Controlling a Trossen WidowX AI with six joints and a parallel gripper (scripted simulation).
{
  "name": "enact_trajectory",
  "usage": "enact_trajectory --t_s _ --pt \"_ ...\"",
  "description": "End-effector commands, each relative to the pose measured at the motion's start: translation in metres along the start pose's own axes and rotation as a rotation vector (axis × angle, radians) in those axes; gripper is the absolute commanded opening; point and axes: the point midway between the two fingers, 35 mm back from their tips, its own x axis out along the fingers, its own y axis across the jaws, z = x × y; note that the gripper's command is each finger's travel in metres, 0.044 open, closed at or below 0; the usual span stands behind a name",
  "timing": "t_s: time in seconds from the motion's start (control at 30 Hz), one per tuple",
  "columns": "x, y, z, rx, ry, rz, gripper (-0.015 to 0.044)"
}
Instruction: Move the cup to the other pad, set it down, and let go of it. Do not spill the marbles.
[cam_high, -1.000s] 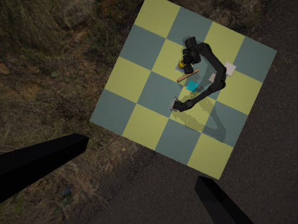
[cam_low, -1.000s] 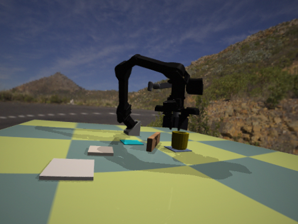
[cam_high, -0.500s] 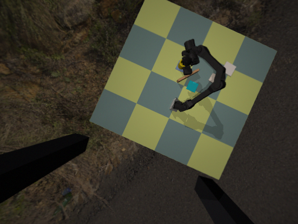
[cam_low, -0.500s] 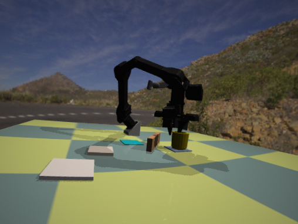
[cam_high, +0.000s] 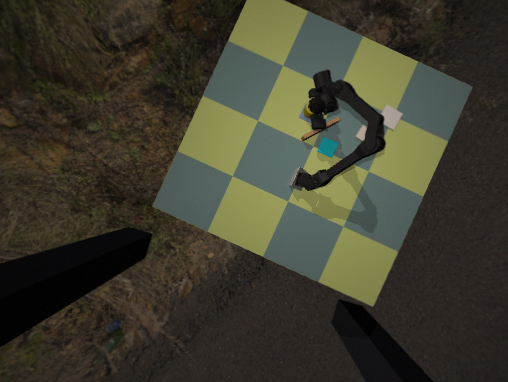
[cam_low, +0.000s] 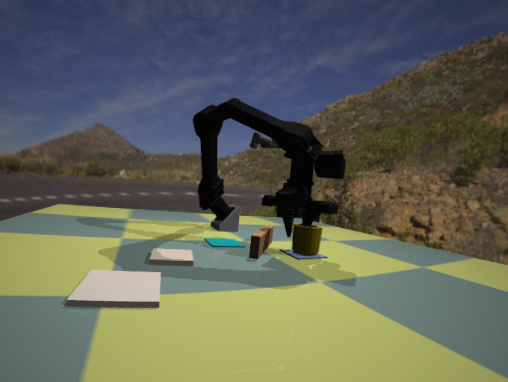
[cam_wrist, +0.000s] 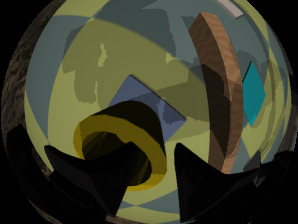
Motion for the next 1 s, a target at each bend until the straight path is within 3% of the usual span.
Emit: enact_trajectory --t_s 0.0,0.7,0.97 --pt "0.0 0.0 0.0 0.001 0.0 0.0 0.014" --pt "0.0 0.0 0.0 0.001 0.0 0.0 0.0" --pt "-0.017 0.002 0.0 -0.001 0.001 0.001 0.0"
